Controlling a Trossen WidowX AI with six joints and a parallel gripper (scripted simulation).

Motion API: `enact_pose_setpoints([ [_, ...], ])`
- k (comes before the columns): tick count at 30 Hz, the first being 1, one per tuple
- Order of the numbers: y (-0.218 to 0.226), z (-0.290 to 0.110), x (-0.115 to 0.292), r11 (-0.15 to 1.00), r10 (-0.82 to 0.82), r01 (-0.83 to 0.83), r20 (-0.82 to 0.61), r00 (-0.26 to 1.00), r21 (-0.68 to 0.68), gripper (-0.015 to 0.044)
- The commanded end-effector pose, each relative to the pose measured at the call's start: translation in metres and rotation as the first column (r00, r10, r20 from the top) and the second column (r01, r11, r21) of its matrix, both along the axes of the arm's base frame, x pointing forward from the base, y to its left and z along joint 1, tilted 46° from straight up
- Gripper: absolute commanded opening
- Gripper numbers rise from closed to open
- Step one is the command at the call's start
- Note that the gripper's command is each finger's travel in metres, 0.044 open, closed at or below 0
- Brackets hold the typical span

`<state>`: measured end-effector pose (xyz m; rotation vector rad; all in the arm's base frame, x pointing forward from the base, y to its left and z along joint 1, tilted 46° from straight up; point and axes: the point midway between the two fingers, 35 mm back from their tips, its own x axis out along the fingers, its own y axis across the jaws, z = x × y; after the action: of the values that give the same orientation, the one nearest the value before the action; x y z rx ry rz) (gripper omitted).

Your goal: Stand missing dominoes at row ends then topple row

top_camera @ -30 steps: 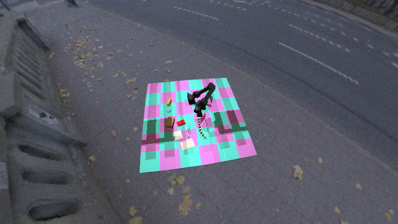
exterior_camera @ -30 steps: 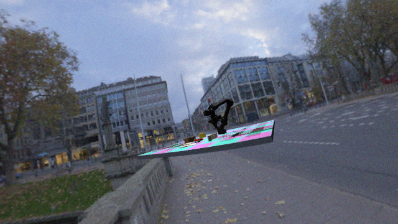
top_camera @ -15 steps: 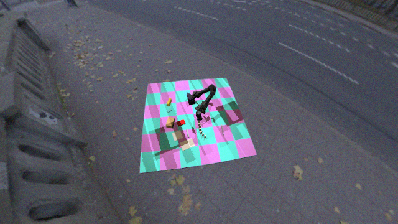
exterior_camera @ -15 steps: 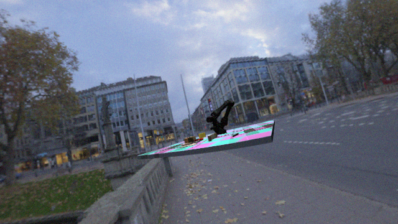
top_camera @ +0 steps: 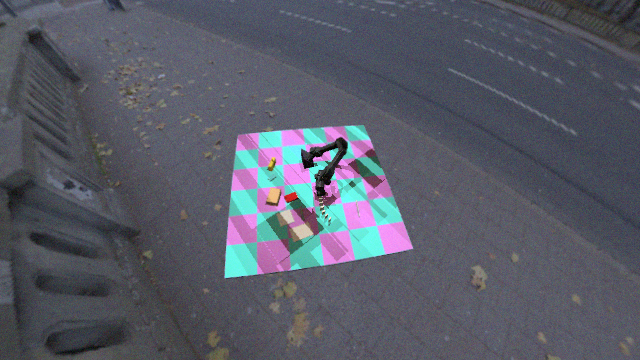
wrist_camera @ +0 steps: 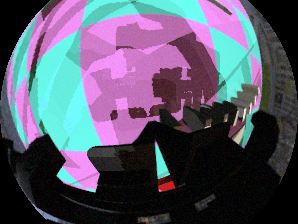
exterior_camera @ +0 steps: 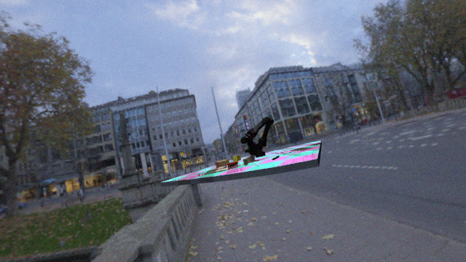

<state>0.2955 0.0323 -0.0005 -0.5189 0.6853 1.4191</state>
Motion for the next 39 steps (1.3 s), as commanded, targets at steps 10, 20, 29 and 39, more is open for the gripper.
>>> enact_pose_setpoints([
  [10,-0.01,0.005,0.013,1.0,-0.009,0.009,0.015,1.0,-0.008,0.0],
  [20,-0.047,0.038,0.038,1.0,-0.004,0.004,0.0,1.0,0.0,0.0],
  [29,-0.047,0.038,0.038,1.0,-0.004,0.004,-0.001,1.0,0.0,0.0],
  [39,-0.047,0.038,0.038,1.0,-0.004,0.004,-0.001,1.0,0.0,0.0],
])
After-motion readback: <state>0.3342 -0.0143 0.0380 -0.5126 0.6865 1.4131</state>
